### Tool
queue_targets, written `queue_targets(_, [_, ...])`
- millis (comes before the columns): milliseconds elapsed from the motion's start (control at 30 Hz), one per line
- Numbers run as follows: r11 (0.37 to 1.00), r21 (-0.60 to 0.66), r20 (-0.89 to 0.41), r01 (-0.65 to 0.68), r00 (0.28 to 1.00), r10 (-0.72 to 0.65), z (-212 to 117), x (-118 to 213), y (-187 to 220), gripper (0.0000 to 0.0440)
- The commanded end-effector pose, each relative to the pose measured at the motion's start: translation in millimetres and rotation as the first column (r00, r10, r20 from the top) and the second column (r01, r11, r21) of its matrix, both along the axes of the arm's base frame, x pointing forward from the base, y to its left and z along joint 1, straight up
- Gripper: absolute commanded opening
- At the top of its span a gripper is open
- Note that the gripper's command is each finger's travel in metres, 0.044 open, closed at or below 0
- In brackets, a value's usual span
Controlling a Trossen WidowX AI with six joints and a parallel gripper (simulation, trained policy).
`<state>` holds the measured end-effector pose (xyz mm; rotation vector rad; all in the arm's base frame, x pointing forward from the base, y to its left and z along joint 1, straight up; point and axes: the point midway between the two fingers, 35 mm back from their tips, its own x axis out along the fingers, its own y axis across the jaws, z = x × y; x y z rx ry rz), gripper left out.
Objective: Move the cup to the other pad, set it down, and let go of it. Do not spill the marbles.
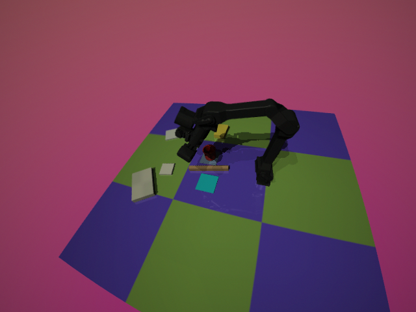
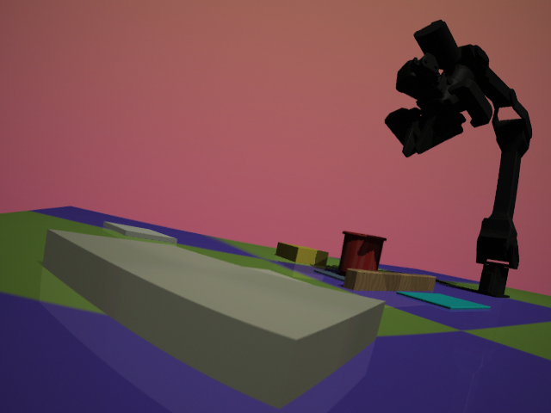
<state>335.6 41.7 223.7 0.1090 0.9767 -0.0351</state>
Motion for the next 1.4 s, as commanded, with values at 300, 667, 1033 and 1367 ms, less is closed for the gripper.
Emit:
queue_targets(300, [0.998, -0.057, -0.193, -0.027, 0.981, 0.015, -14, -5, -10, 0.0118])
queue_targets(667, [0.993, -0.095, -0.350, -0.071, 0.936, 0.033, -27, -11, -24, 0.0110])
queue_targets(1033, [0.985, -0.119, -0.485, -0.122, 0.873, 0.050, -45, -18, -44, 0.0100])
queue_targets(1367, [0.980, -0.129, -0.556, -0.152, 0.829, 0.056, -66, -23, -64, 0.0120])
